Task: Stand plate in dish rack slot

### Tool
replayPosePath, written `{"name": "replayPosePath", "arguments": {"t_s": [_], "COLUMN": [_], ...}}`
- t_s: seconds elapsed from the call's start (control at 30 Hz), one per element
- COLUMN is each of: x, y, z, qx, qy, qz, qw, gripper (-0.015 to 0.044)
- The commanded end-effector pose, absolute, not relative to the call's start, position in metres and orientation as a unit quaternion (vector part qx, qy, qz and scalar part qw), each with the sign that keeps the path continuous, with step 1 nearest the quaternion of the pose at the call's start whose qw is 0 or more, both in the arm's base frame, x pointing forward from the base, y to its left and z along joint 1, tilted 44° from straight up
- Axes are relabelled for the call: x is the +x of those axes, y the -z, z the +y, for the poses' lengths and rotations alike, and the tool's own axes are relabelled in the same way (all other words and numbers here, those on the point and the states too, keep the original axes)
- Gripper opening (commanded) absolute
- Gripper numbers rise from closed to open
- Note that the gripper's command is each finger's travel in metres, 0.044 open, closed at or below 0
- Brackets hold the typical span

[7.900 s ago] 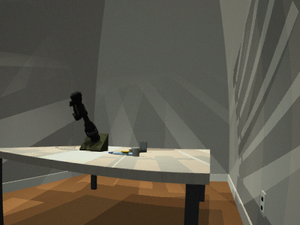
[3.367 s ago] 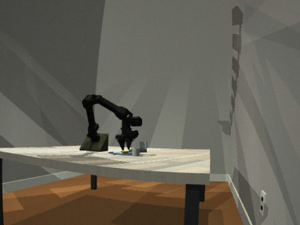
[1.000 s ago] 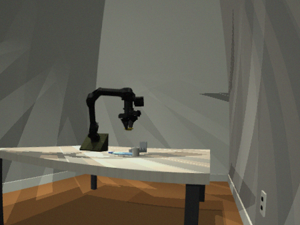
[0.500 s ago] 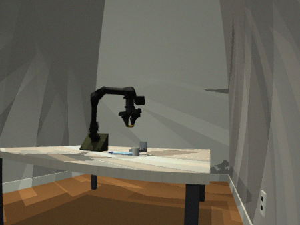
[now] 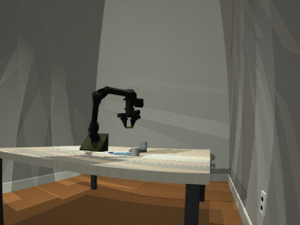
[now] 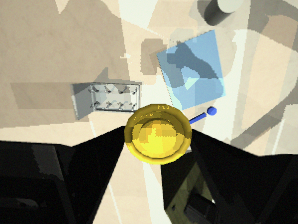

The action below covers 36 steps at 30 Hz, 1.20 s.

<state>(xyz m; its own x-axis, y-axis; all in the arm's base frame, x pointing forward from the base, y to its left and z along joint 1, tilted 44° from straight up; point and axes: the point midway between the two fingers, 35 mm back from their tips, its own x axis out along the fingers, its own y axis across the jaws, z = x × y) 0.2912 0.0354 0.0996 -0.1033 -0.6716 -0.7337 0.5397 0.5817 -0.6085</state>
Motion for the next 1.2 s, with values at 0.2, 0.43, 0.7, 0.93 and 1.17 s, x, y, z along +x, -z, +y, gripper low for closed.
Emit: {"name": "replayPosePath", "arguments": {"t_s": [0.2,0.43,0.7,0.93,1.17], "x": [0.283,0.28,0.277,0.276,0.275], "y": [-0.071,-0.054,-0.036,-0.022,-0.01], "z": [0.023,0.015,0.007,0.001,-0.005], "qx": [-0.05,-0.04,-0.028,-0.019,-0.013], "qy": [0.382,0.31,0.217,0.13,0.041], "qz": [0.671,0.721,0.759,0.776,0.776], "qw": [0.633,0.619,0.613,0.617,0.629], "gripper": [0.0,0.0,0.0,0.0,0.0]}}
